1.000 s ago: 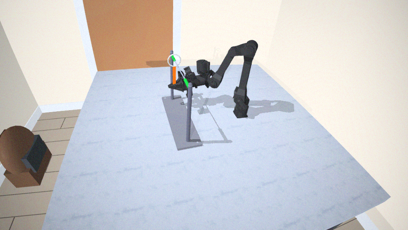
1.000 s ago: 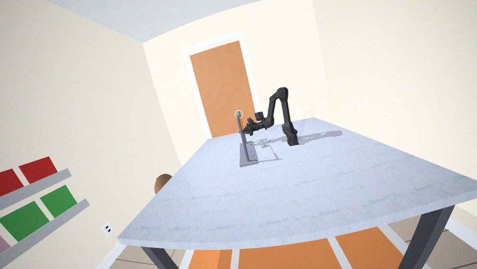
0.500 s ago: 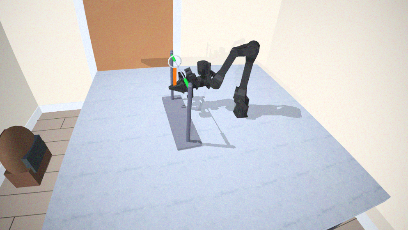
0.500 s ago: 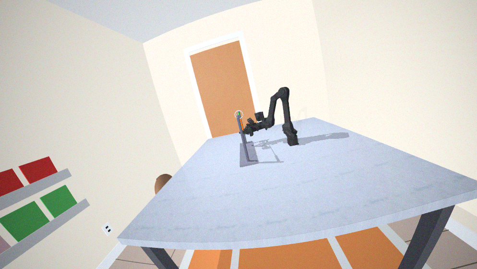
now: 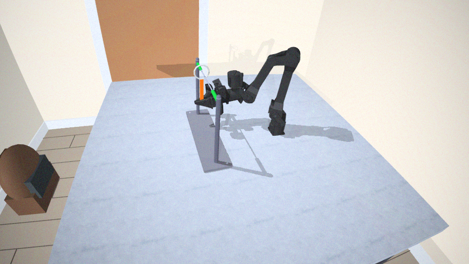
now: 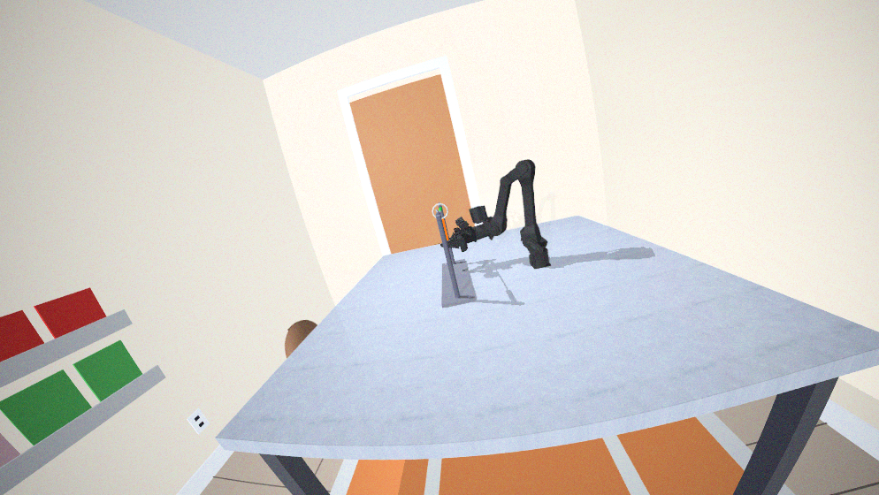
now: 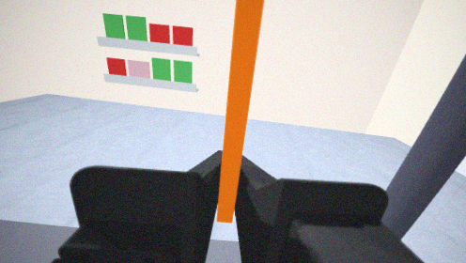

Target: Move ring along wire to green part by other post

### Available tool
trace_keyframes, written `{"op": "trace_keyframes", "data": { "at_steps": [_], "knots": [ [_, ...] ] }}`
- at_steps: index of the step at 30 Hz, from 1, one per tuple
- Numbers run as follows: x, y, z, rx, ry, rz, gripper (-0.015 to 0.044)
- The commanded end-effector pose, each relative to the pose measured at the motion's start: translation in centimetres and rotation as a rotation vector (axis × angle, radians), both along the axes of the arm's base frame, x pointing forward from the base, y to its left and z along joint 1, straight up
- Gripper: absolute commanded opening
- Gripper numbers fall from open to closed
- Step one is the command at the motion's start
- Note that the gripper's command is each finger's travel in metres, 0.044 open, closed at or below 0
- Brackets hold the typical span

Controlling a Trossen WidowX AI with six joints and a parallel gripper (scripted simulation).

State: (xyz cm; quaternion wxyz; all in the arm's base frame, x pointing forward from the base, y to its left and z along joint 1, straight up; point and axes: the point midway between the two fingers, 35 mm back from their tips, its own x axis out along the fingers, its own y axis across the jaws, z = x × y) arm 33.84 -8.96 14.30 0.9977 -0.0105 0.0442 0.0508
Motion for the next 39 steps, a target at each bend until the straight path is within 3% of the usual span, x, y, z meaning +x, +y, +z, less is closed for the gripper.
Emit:
{"op": "trace_keyframes", "data": {
  "at_steps": [1,39],
  "knots": [
    [-0.1,0.4,0.2,-0.013,-0.007,0.002,-0.015],
    [-1.2,4.8,0.2,0.072,0.068,-0.031,-0.015]
  ]
}}
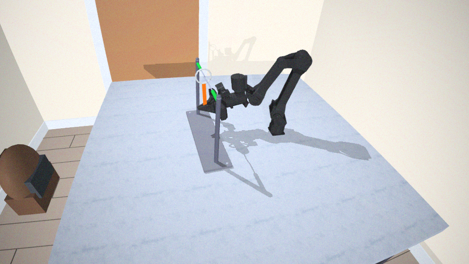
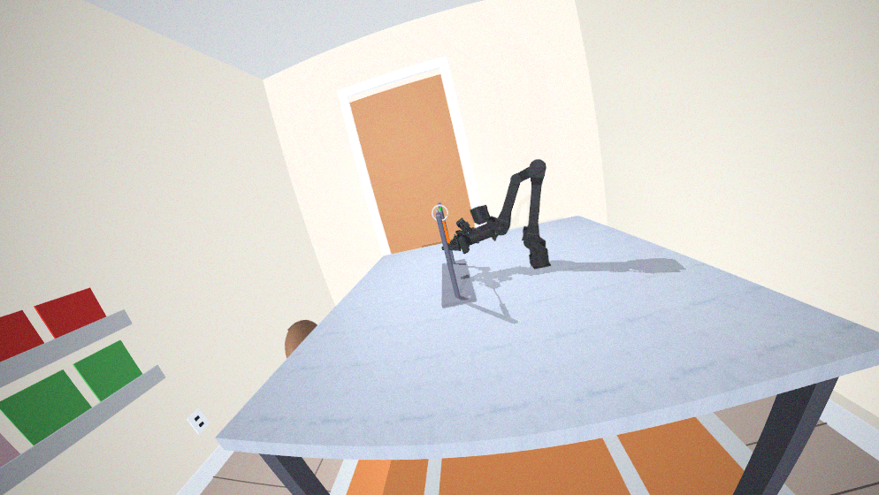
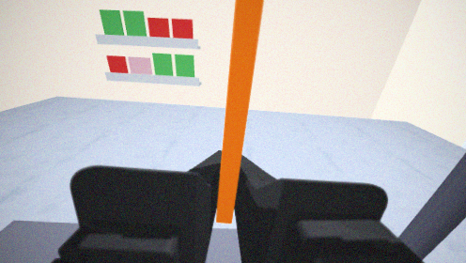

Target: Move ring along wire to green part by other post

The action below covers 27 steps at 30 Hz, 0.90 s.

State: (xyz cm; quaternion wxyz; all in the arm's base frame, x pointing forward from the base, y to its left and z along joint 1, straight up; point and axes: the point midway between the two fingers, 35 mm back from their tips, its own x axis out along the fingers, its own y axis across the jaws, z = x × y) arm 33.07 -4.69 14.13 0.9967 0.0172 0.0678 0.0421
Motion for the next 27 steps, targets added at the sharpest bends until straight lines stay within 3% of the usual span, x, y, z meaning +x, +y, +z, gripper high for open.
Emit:
{"op": "trace_keyframes", "data": {
  "at_steps": [1,27],
  "knots": [
    [-0.6,0.7,0.4,0.028,0.03,-0.014,-0.015],
    [-4.7,7.3,3.2,0.366,0.386,-0.103,-0.015]
  ]
}}
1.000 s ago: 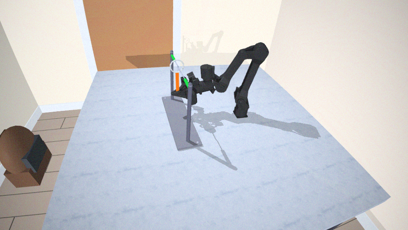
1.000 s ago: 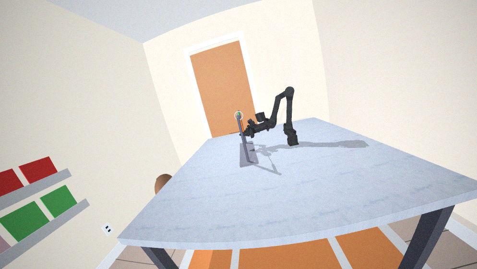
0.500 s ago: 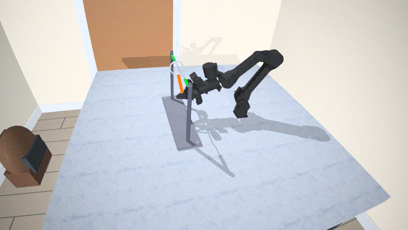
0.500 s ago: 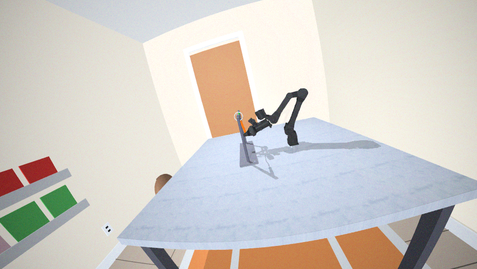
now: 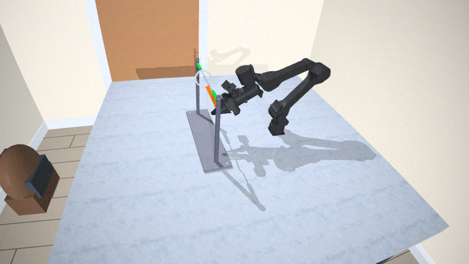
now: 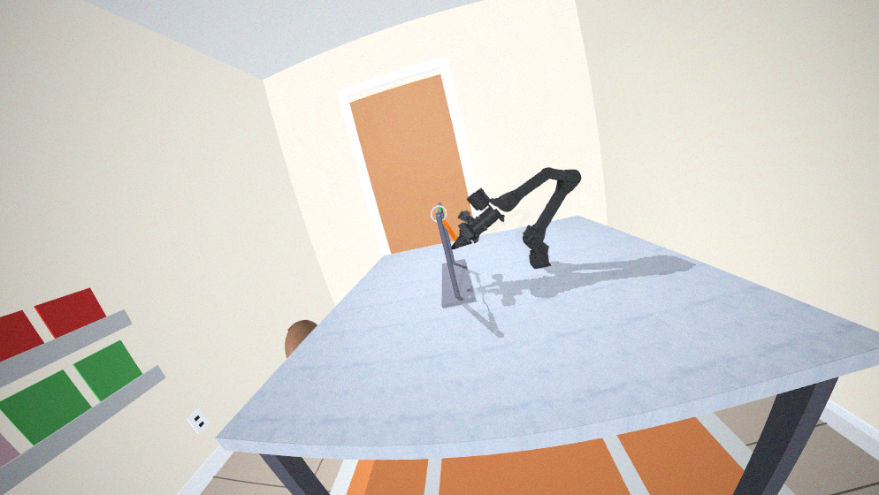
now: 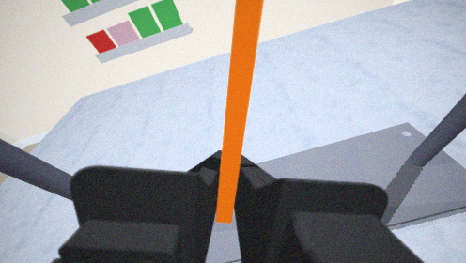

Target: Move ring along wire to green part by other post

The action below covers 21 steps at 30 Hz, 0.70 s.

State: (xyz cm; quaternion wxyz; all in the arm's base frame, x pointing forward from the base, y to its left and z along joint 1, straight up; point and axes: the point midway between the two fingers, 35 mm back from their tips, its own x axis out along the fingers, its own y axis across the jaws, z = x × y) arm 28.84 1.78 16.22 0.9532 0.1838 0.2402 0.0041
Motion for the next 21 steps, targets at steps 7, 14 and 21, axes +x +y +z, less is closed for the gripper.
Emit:
{"op": "trace_keyframes", "data": {
  "at_steps": [7,14,21],
  "knots": [
    [-0.2,2.2,1.8,0.097,0.022,-0.042,-0.015],
    [-0.1,2.5,2.0,0.074,0.016,-0.027,-0.015],
    [-0.1,2.0,1.9,-0.001,0.006,0.018,-0.015]
  ]
}}
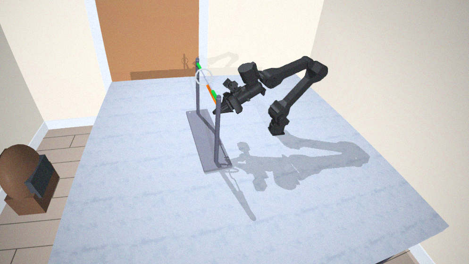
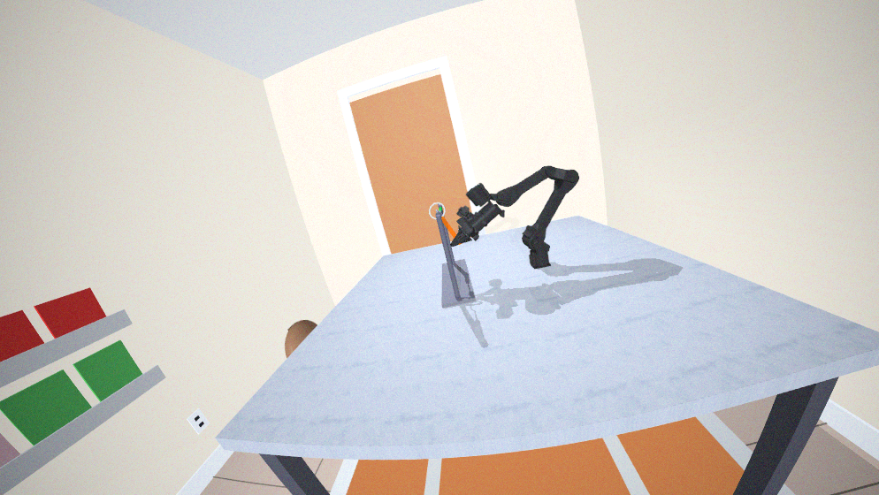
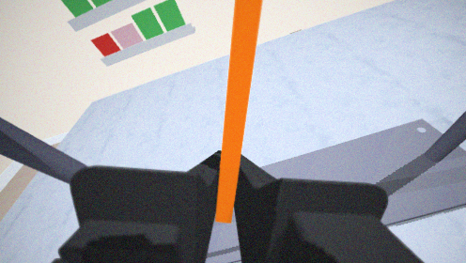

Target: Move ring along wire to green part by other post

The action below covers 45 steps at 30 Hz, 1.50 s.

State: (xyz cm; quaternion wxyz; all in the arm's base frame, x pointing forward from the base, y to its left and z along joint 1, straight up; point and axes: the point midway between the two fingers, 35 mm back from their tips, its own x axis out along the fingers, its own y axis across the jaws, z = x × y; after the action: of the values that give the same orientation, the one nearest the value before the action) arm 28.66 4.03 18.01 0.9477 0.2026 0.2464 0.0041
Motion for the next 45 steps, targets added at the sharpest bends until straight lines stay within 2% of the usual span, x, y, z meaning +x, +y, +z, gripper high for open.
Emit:
{"op": "trace_keyframes", "data": {
  "at_steps": [1,32,39,45],
  "knots": [
    [0.0,-0.4,0.0,-0.056,-0.011,0.035,-0.015],
    [1.1,-8.3,0.2,-0.77,-0.105,0.475,-0.015],
    [1.1,-8.5,0.1,-0.822,-0.113,0.514,-0.015],
    [0.7,-7.7,-0.4,-0.792,-0.114,0.502,-0.015]
  ]
}}
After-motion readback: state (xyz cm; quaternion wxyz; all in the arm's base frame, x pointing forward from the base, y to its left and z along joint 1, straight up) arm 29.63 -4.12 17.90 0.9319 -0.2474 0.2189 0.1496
